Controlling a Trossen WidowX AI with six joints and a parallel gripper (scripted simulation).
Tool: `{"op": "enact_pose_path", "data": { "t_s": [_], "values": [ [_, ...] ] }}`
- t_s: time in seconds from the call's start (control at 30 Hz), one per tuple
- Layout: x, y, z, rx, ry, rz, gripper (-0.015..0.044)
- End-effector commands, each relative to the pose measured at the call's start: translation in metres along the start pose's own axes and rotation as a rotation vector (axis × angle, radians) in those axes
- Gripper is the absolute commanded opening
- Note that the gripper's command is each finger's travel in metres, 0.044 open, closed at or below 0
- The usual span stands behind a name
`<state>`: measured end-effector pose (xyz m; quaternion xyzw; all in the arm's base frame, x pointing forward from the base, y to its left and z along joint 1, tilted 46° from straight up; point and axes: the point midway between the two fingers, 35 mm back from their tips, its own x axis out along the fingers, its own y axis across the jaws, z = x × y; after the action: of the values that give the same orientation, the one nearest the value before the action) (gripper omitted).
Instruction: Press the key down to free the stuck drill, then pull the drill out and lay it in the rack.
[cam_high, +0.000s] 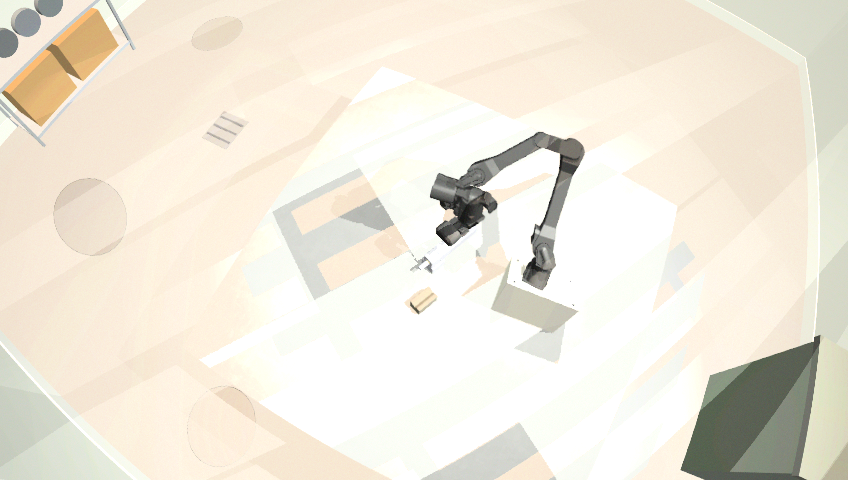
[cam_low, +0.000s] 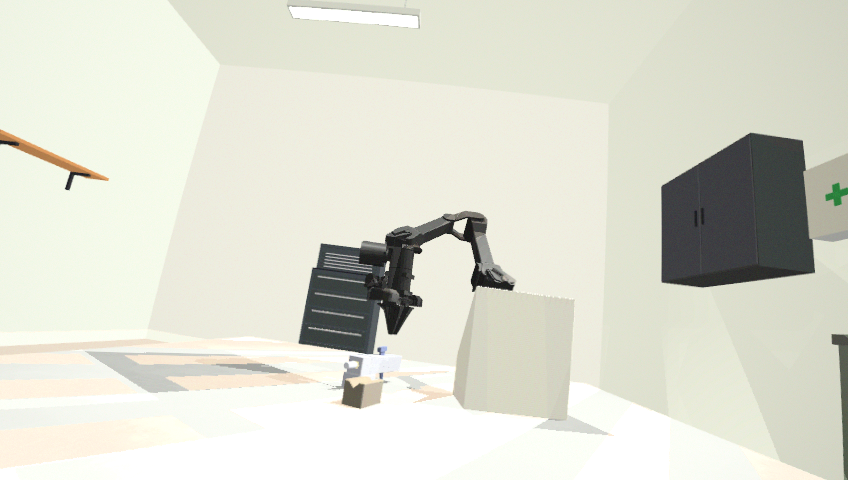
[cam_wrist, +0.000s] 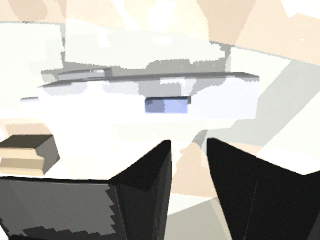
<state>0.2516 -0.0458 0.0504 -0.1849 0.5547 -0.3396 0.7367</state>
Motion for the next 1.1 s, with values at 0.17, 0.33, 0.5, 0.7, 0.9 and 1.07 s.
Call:
{"op": "enact_pose_path", "data": {
  "t_s": [0.17,0.33,0.5,0.7,0.9,1.07],
  "values": [
    [-0.057,0.002,0.011,0.013,-0.015,0.009,0.0315],
    [-0.039,0.028,0.02,-0.251,-0.026,0.009,0.044],
    [-0.01,0.083,0.028,-0.772,-0.025,0.003,0.044],
    [0.027,0.138,0.023,-1.304,-0.024,-0.002,0.044],
    [0.047,0.163,0.016,-1.554,-0.023,-0.004,0.044],
    [0.047,0.163,0.016,-1.554,-0.023,-0.004,0.044]
  ]
}}
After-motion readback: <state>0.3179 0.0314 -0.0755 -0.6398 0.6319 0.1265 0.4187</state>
